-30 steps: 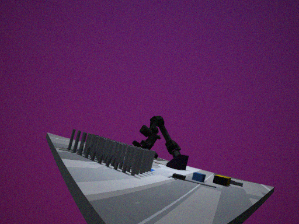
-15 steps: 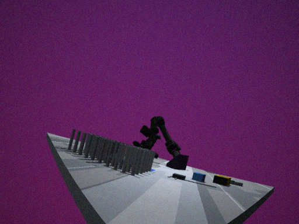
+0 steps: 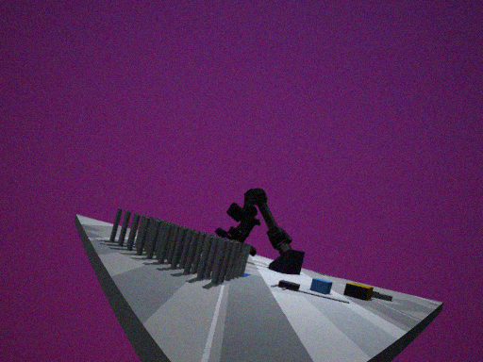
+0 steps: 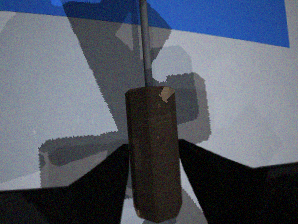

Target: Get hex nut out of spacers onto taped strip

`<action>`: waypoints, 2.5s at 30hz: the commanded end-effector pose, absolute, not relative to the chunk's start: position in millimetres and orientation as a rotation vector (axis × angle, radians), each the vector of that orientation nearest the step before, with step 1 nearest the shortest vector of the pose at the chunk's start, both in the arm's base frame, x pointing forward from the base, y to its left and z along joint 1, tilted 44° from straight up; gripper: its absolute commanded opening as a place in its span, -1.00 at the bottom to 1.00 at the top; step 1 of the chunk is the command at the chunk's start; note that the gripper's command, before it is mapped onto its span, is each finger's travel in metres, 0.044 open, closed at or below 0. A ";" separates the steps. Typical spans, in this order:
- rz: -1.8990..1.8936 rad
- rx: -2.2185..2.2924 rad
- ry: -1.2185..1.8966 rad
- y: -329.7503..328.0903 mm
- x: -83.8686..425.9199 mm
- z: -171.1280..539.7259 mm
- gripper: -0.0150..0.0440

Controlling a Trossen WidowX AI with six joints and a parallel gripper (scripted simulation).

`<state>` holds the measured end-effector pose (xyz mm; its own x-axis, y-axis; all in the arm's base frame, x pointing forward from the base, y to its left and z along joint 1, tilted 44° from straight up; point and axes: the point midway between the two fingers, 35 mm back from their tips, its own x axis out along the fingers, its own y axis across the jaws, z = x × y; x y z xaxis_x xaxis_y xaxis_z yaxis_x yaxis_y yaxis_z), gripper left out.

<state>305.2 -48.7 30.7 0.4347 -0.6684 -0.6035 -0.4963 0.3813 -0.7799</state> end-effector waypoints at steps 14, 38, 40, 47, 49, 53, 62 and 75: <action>-0.148 -1.260 1.200 -52.1 297.6 34.0 -0.49; -0.147 -1.260 1.200 -57.3 287.3 37.9 -0.49; -0.147 -1.260 1.200 -57.8 286.4 38.3 -0.49; -0.147 -1.261 1.200 -59.3 283.5 39.4 -0.49; -0.147 -1.261 1.200 -59.7 282.7 39.7 -0.49; -0.147 -1.261 1.200 -60.5 281.1 40.4 -0.49; -0.147 -1.261 1.200 -62.4 277.4 41.7 -0.49; -0.148 -1.261 1.200 -59.5 276.8 45.3 -0.49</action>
<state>274.7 -62.2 42.6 0.4301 -0.6685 -0.6067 -0.5067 0.3775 -0.7751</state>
